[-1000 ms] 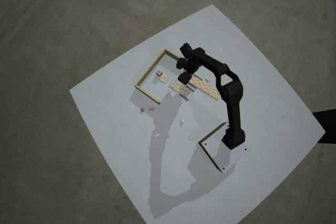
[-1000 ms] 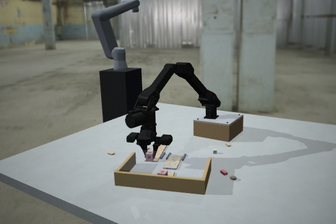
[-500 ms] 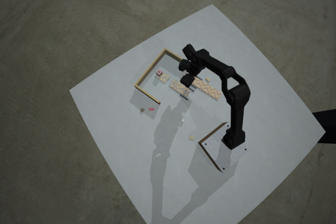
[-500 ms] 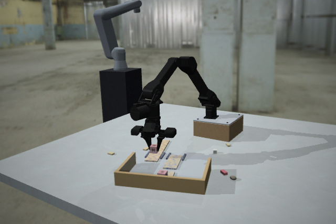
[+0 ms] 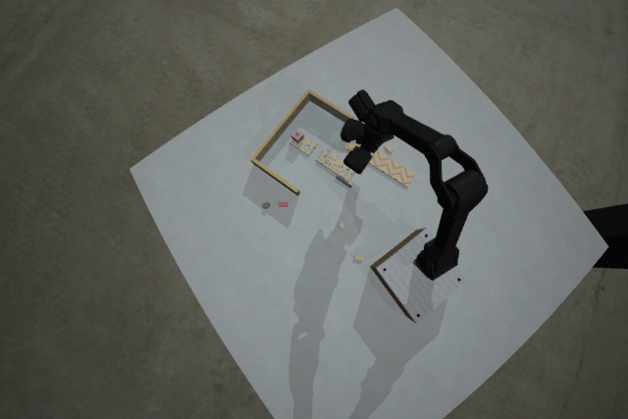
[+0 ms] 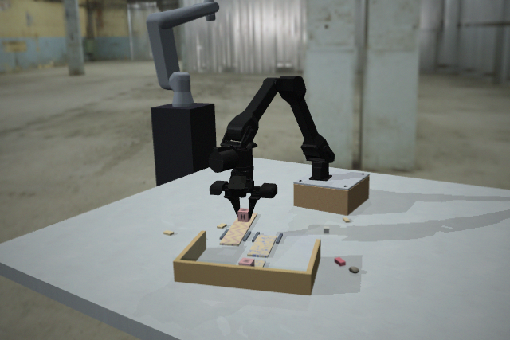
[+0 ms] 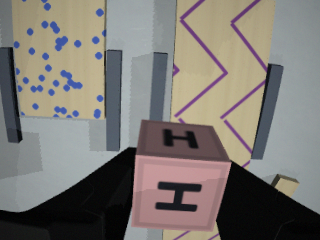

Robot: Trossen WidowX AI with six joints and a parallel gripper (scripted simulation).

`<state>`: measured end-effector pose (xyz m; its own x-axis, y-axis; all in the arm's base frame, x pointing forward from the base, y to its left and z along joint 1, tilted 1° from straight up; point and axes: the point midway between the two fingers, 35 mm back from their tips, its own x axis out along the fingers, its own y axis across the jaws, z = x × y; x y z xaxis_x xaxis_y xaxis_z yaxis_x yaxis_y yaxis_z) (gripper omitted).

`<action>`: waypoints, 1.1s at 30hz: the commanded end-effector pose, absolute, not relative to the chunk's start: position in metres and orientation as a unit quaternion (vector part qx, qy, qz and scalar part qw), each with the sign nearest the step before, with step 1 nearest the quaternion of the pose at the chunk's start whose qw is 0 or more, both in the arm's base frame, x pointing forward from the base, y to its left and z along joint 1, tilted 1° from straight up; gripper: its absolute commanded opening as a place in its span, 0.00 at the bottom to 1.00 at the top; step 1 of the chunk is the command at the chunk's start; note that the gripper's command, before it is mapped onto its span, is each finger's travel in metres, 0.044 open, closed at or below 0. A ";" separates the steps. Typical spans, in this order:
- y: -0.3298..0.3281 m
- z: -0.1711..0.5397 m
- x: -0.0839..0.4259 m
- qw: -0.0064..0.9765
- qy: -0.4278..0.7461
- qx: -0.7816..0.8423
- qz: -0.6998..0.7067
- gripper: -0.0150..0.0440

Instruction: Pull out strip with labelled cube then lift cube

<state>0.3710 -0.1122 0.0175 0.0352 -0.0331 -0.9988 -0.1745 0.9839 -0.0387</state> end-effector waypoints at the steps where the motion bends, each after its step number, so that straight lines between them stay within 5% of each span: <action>1: -0.109 0.017 0.358 0.714 0.695 -0.074 0.048 0.25; 33: -0.087 0.047 0.291 0.712 0.697 -0.073 0.048 0.25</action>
